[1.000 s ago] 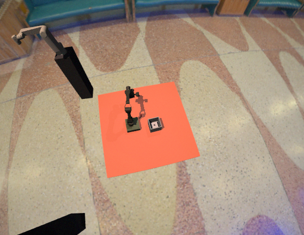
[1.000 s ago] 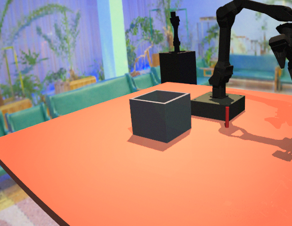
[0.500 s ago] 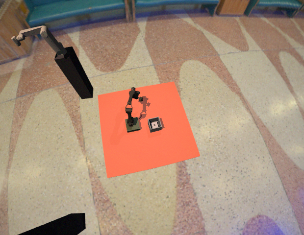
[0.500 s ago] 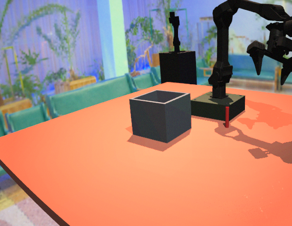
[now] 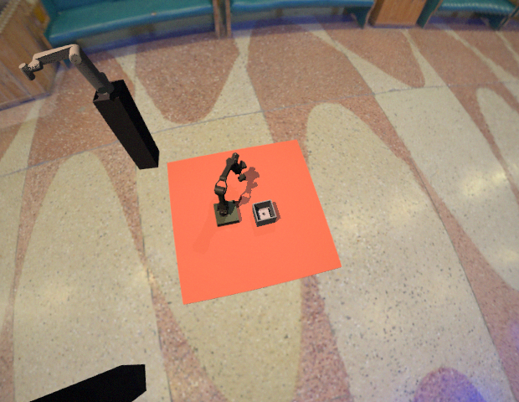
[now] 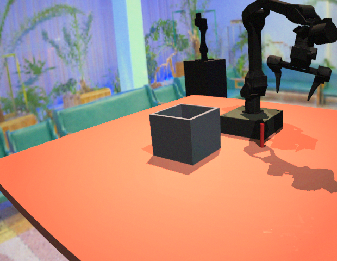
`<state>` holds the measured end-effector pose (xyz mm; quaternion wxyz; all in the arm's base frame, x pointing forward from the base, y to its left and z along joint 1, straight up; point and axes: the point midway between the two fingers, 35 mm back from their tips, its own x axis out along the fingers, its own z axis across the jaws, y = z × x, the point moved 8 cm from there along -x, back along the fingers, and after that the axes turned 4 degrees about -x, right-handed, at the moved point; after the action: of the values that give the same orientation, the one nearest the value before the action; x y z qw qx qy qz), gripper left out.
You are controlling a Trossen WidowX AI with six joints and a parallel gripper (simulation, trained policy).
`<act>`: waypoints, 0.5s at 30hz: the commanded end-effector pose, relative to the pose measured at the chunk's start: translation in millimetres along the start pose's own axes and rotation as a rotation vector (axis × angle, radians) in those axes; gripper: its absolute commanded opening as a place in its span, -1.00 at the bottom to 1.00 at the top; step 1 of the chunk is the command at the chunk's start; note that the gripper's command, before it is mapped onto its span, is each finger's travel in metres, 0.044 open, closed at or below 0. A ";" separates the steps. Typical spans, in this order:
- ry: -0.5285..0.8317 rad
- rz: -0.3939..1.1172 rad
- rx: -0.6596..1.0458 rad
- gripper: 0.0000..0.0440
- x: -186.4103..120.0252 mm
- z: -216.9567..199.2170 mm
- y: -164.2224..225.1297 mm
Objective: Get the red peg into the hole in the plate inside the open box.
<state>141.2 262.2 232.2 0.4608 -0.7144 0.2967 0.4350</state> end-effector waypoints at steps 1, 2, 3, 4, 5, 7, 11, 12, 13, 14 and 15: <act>0.001 0.036 0.110 1.00 3.1 -10.6 0.2; 0.002 0.048 0.143 1.00 4.4 -13.5 0.3; 0.004 0.060 0.176 1.00 5.6 -16.5 0.5; 0.005 0.072 0.210 1.00 6.9 -19.4 0.8; 0.007 0.083 0.243 1.00 8.1 -22.3 1.2; 0.011 0.107 0.308 1.00 10.6 -28.1 2.1; 0.022 0.156 0.440 1.00 15.4 -39.1 4.8; 0.025 0.168 0.473 1.00 16.6 -41.8 5.6; 0.028 0.181 0.505 1.00 17.8 -44.4 6.5; 0.031 0.194 0.538 1.00 19.1 -47.0 7.5; 0.035 0.206 0.570 1.00 20.3 -49.5 8.6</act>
<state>159.6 219.8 221.6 0.5768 -0.5574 0.4627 0.3775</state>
